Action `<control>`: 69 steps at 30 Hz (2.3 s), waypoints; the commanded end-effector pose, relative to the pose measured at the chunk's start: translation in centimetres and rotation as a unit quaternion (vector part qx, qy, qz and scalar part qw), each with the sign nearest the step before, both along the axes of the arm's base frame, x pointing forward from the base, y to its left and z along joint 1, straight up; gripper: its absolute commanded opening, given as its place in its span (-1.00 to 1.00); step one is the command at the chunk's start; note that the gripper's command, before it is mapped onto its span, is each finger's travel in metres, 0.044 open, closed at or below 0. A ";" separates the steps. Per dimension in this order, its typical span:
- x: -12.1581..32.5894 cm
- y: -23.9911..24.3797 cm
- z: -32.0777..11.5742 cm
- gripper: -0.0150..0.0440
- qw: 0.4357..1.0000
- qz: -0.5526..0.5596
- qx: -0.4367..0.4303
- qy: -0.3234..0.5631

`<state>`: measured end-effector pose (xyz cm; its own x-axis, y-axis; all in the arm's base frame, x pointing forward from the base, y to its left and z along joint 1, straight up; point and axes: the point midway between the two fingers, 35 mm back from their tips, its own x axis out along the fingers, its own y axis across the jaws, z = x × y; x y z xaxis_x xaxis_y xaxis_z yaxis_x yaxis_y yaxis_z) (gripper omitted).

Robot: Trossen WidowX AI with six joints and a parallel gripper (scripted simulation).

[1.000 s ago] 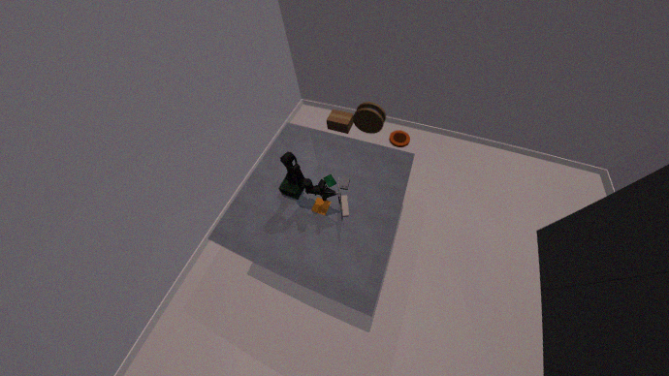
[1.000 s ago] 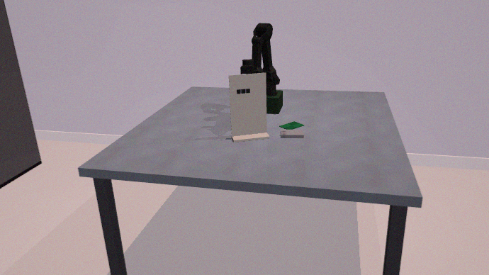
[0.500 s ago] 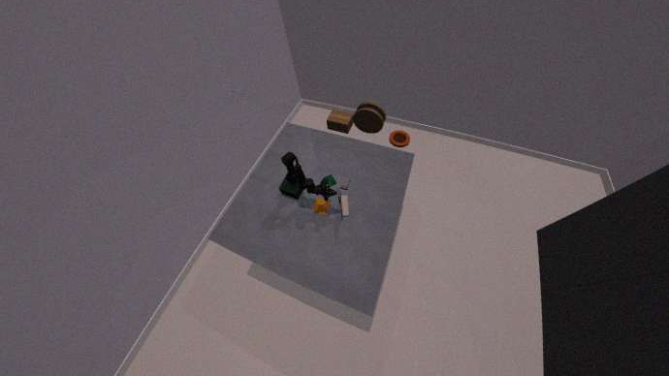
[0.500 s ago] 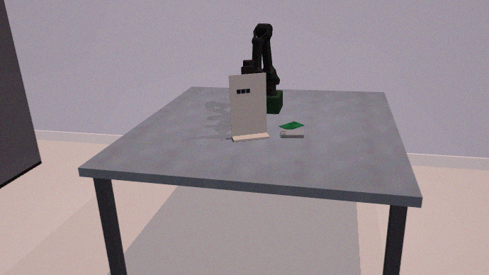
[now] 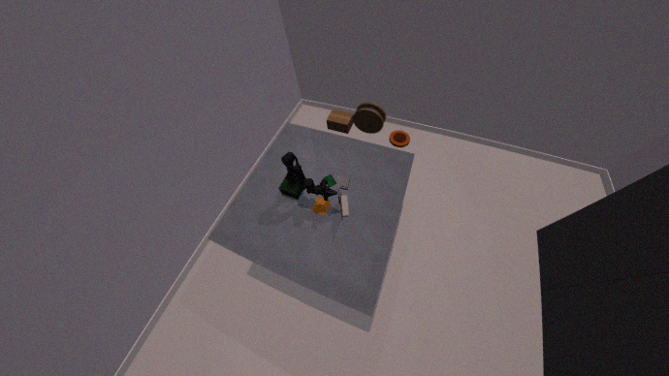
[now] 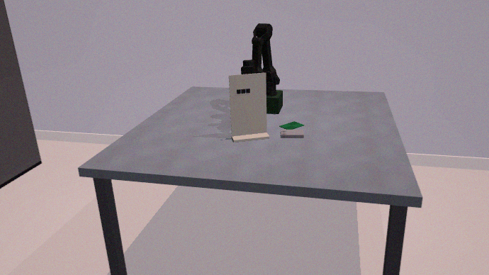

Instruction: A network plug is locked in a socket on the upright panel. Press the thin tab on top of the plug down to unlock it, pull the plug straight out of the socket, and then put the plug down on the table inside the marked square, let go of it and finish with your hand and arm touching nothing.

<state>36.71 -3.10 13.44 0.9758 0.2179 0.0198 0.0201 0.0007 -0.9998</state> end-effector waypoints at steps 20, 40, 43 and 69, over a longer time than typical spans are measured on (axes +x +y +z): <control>-1.6 -0.9 -0.1 -0.49 1.000 -0.002 -0.003 0.000; -2.5 -1.6 -0.1 -0.49 1.000 -0.002 -0.003 0.001; -2.7 -1.7 -0.1 -0.49 1.000 -0.002 -0.003 0.001; -3.8 -2.6 -0.2 -0.49 1.000 -0.002 -0.003 0.001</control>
